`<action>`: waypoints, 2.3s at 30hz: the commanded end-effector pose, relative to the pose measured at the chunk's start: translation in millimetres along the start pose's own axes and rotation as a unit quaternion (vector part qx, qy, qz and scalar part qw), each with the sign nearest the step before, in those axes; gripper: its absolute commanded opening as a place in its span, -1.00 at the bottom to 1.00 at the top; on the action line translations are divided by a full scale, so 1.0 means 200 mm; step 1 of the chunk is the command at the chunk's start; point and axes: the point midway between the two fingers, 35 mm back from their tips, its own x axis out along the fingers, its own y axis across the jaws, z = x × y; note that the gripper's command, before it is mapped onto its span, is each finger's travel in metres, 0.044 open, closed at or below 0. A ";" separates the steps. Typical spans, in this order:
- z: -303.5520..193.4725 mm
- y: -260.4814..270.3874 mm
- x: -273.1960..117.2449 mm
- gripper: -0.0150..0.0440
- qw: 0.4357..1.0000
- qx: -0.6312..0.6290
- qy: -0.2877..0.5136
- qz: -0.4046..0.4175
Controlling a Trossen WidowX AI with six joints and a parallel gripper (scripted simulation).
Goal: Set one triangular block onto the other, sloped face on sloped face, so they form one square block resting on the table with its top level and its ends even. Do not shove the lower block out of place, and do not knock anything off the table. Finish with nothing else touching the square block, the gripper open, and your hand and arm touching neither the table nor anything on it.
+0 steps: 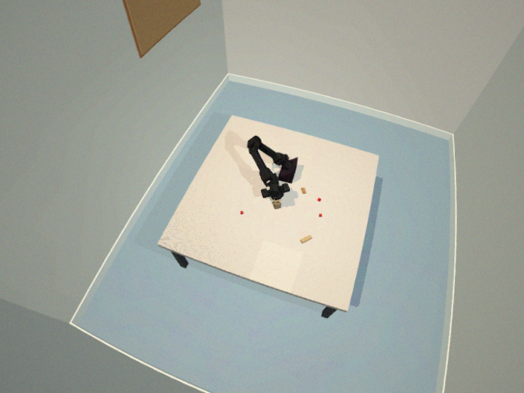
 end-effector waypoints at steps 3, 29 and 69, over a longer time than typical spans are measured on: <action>0.00 0.00 0.01 -0.49 1.000 -0.001 -0.001 0.000; 0.03 -0.01 0.09 -0.49 1.000 -0.001 0.000 0.000; 0.04 -0.01 0.12 -0.49 1.000 -0.002 0.000 0.001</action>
